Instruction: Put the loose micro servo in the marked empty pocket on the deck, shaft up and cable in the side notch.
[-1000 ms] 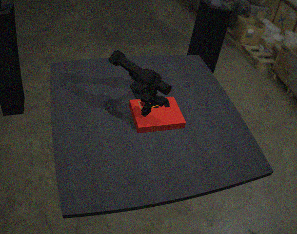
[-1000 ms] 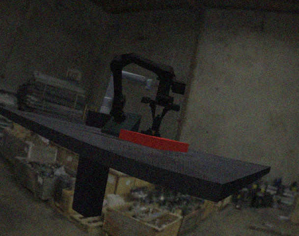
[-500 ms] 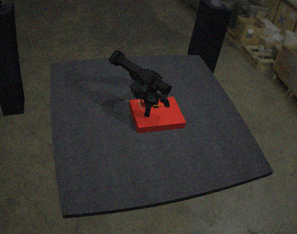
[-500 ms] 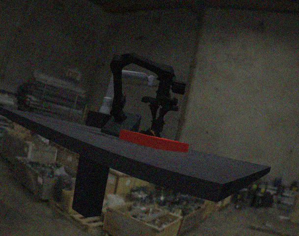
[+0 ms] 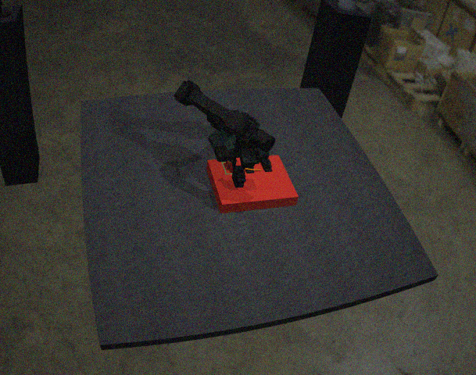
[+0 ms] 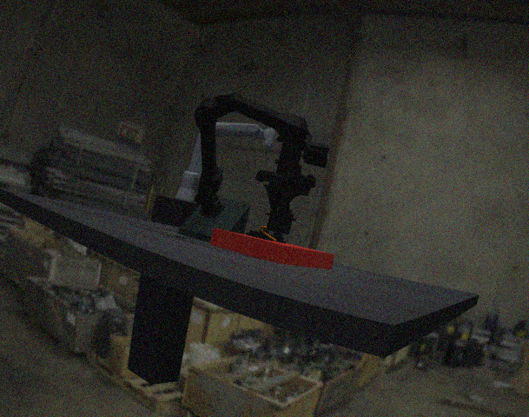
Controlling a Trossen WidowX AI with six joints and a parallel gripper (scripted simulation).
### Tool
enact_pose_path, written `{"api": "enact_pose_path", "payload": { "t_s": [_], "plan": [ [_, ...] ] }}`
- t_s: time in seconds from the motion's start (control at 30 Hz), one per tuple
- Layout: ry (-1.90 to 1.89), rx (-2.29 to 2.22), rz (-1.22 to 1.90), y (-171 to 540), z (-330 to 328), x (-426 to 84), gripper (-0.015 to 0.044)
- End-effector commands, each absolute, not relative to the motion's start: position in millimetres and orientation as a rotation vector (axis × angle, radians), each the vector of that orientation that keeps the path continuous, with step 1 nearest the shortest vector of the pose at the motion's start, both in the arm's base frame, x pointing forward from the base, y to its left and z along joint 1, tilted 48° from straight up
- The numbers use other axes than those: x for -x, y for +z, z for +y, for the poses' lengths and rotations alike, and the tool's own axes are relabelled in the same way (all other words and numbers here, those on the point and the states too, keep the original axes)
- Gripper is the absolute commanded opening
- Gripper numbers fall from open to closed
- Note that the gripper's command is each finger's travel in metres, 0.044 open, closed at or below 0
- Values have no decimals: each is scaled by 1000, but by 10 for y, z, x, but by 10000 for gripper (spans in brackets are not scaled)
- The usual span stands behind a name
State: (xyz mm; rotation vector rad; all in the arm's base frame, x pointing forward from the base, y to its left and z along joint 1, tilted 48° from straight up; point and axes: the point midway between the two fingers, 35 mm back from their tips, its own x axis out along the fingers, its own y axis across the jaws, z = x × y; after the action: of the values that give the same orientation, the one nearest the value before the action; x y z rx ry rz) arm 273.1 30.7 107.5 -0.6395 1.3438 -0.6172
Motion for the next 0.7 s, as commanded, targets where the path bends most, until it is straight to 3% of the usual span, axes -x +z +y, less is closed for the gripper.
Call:
{"api": "enact_pose_path", "payload": {
  "t_s": [0.0,0.67],
  "plan": [
    [-603,653,1351,1068,316,-2707,0],
    [-601,656,1357,973,250,-1811,0]
  ]
}}
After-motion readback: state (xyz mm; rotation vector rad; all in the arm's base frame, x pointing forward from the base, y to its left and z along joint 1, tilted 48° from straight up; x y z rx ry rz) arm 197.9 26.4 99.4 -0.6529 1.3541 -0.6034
